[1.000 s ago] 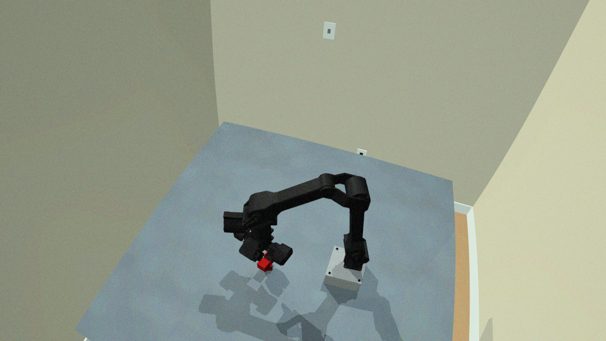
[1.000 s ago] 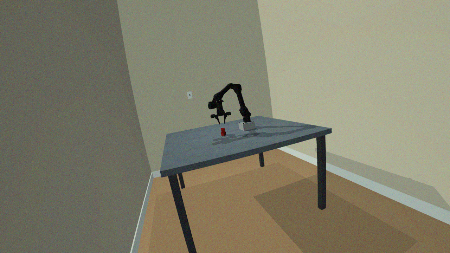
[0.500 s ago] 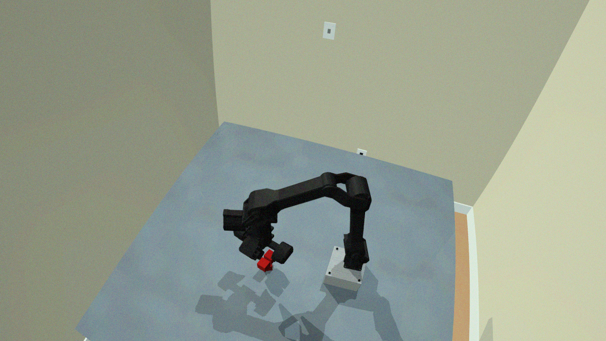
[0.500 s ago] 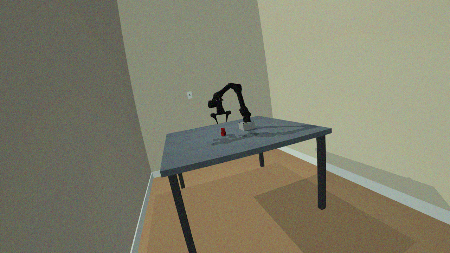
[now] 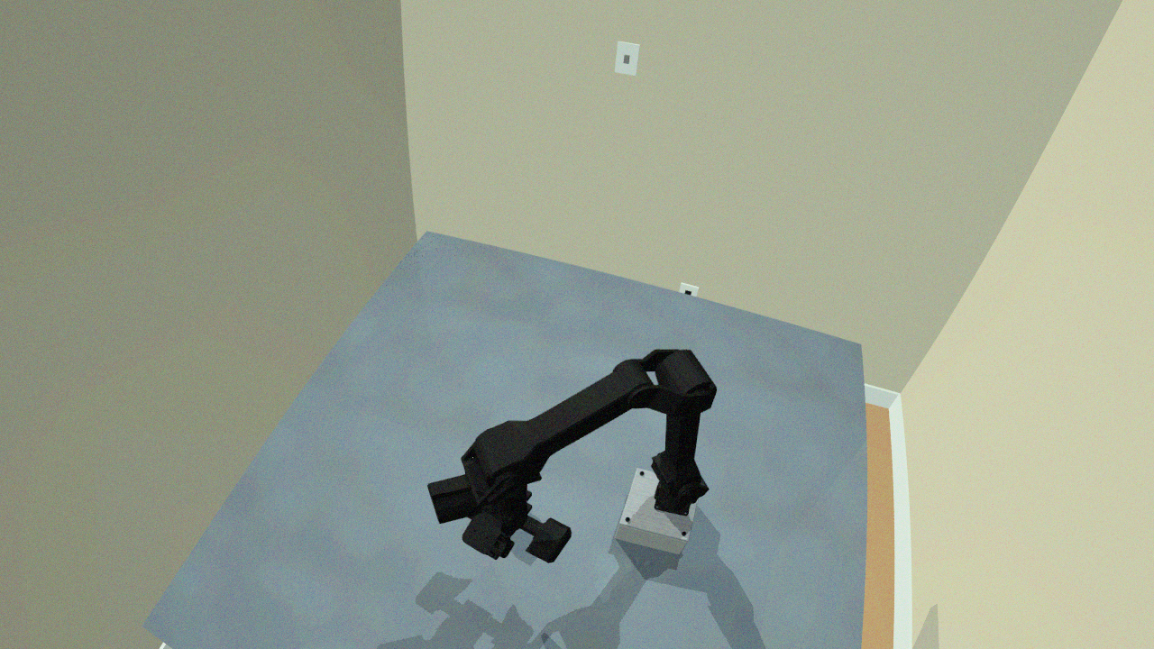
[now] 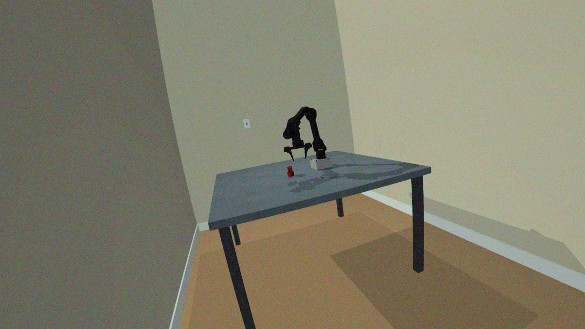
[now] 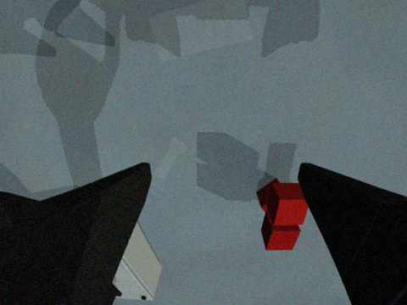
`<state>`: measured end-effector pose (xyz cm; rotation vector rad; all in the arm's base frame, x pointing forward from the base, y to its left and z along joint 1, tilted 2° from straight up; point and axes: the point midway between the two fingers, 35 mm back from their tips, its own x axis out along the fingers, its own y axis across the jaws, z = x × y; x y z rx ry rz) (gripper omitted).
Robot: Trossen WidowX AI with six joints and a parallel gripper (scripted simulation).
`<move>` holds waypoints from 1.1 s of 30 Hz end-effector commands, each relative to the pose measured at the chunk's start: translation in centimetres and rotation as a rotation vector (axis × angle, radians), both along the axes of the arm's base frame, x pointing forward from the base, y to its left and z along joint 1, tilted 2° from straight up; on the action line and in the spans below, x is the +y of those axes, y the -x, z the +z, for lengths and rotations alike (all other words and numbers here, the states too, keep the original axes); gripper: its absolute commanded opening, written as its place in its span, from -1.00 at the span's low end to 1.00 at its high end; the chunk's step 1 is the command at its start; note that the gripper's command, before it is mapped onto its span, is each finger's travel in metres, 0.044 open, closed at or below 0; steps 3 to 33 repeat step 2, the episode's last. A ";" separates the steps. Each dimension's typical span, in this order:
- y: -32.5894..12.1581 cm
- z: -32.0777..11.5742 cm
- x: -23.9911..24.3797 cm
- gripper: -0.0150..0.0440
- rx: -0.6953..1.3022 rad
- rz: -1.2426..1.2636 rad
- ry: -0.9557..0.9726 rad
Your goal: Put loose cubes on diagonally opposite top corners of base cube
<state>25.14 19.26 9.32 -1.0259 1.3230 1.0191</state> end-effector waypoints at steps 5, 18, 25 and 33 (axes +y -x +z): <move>0.1 0.1 0.3 0.86 -0.001 -0.026 -0.001; 0.1 0.1 0.3 0.86 -0.001 -0.026 -0.001; 0.1 0.1 0.3 0.86 -0.001 -0.026 -0.001; 0.1 0.1 0.3 0.86 -0.001 -0.026 -0.001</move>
